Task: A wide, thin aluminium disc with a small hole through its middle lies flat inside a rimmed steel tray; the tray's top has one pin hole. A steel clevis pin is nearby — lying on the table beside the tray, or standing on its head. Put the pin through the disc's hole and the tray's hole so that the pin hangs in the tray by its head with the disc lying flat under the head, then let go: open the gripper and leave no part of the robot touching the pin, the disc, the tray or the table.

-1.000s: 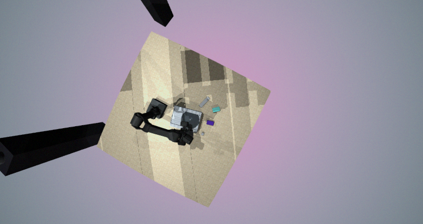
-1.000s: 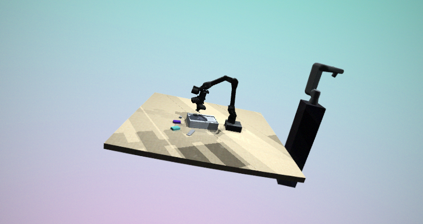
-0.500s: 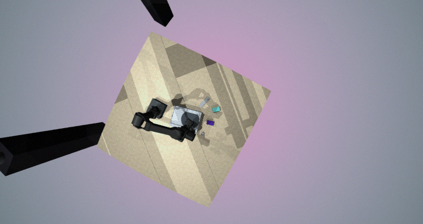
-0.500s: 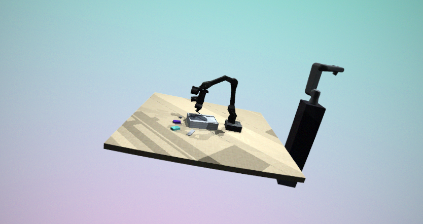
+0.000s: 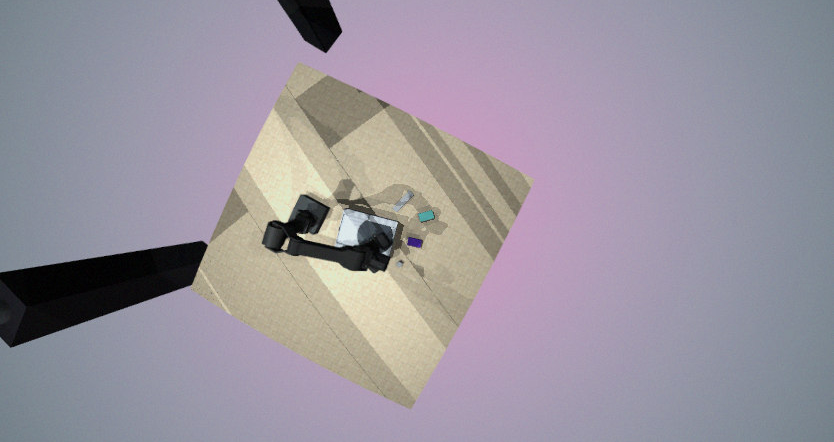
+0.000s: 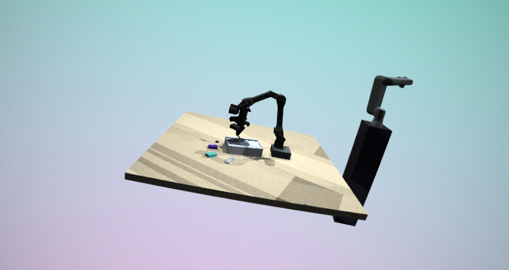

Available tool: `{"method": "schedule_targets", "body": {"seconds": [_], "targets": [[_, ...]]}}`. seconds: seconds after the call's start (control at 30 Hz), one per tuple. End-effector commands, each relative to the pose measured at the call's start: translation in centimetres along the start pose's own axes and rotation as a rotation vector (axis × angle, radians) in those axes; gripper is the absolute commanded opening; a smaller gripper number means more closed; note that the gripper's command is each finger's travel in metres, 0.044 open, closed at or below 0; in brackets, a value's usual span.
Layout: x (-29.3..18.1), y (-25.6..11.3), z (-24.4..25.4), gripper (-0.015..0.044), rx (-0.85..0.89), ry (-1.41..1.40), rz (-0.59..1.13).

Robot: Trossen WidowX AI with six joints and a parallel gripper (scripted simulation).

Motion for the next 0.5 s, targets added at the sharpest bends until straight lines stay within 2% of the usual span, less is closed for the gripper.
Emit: {"method": "schedule_targets", "body": {"seconds": [0.0,0.47], "targets": [[-0.2,-0.3,0.6,0.0000,0.010,0.093,0.009],[-1.4,-1.0,3.0,0.0000,0.015,0.504,0.062]]}}
Point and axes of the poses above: the point midway between the two fingers, 35 mm back from their tips, its own y axis out along the fingers, its own z axis across the jaws, x = y × z, the point moved 6 cm from there along -y, back along the fingers, and after that the axes turned 9 degrees about -y, right-handed, at the moved point
